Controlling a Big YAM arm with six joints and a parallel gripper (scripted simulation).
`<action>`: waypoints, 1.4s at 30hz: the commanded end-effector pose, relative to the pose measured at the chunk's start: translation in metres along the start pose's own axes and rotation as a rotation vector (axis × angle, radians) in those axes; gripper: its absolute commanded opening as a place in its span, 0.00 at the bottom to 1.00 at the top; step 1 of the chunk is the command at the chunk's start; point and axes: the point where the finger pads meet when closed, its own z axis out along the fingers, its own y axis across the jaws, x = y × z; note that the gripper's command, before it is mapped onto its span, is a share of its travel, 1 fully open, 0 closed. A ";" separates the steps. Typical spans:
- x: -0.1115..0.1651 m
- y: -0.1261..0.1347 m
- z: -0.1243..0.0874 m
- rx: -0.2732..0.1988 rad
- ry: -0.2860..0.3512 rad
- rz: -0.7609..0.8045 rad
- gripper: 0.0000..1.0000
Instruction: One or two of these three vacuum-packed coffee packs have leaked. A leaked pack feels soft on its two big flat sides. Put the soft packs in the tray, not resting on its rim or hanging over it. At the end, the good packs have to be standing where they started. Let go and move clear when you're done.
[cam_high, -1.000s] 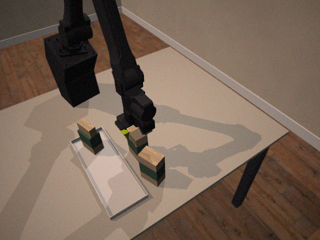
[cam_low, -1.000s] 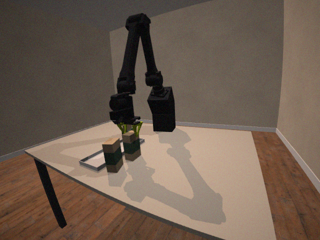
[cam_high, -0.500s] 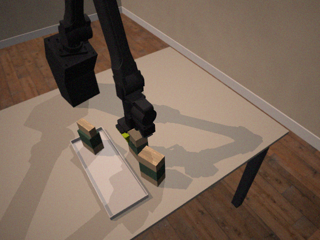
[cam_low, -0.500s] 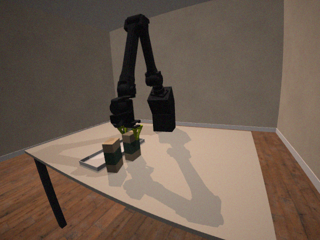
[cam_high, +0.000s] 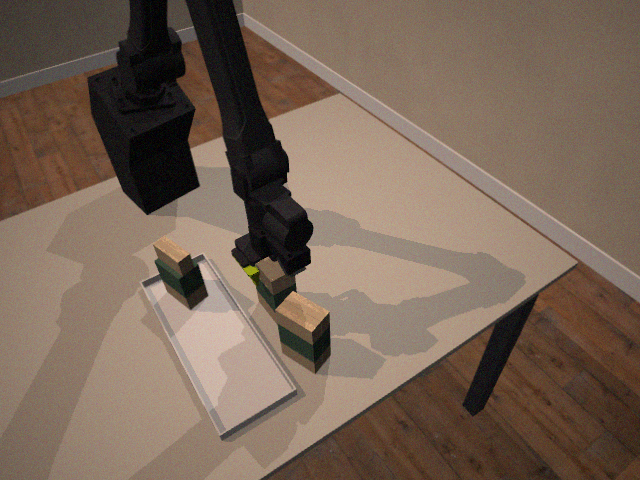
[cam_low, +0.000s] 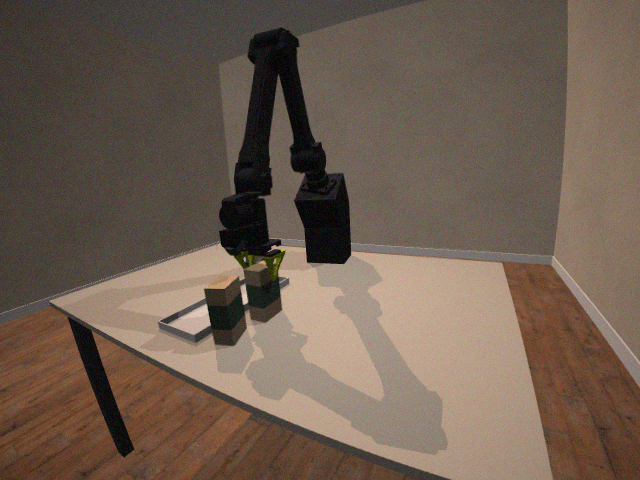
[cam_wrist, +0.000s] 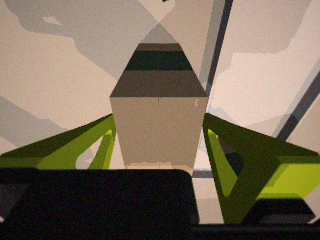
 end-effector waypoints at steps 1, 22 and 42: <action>-0.018 0.004 -0.008 -0.005 -0.049 0.001 0.78; -0.018 0.004 -0.008 -0.005 -0.049 0.001 0.25; -0.018 0.004 -0.008 -0.005 -0.049 0.001 0.25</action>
